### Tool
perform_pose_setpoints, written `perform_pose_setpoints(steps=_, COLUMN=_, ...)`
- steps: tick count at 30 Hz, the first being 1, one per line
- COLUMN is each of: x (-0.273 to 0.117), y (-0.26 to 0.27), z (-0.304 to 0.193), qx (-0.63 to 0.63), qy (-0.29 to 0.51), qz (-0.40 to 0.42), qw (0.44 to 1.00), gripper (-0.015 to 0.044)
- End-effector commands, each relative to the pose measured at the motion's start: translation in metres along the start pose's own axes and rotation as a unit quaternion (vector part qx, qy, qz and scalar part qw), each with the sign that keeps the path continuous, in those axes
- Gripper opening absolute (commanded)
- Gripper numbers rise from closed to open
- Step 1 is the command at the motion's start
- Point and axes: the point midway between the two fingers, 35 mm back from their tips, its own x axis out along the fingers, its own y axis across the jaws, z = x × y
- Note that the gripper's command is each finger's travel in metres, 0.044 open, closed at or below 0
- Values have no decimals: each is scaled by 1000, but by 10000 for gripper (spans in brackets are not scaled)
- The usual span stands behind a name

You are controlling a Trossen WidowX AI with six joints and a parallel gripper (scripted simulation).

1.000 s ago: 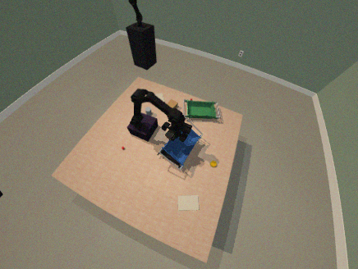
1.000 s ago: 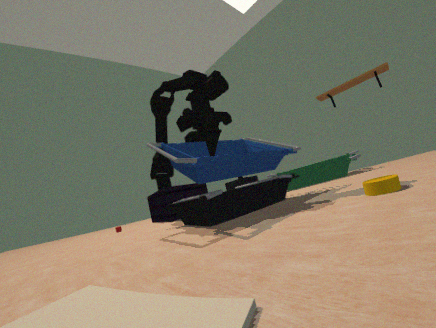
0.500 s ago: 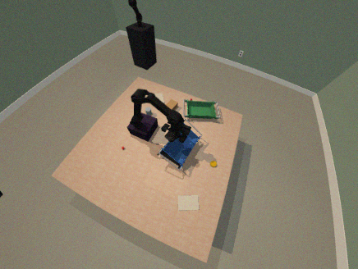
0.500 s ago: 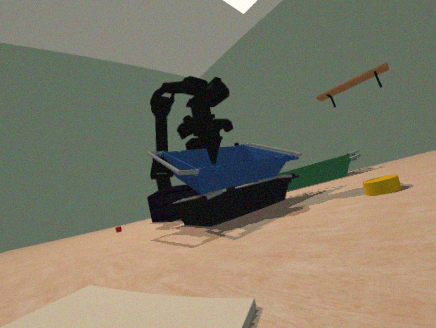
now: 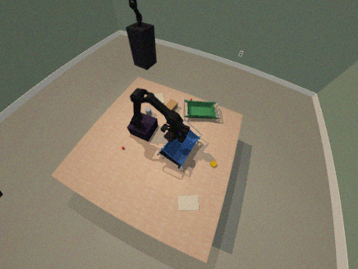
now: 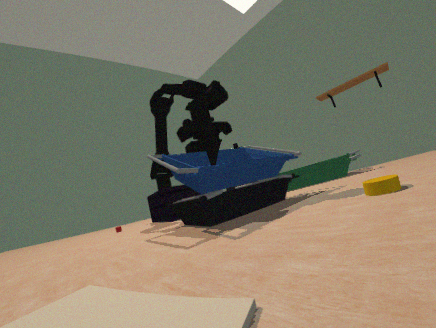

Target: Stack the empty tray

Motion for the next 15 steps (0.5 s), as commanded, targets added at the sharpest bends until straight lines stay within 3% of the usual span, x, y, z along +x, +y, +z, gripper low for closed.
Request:
perform_pose_setpoints(steps=1, x=5, y=-5, z=0, qx=1, qy=0, qz=-1, qw=1000, gripper=0)
perform_pose_setpoints(steps=15, x=13, y=-10, z=0, qx=1, qy=0, qz=-1, qw=1000, gripper=0)
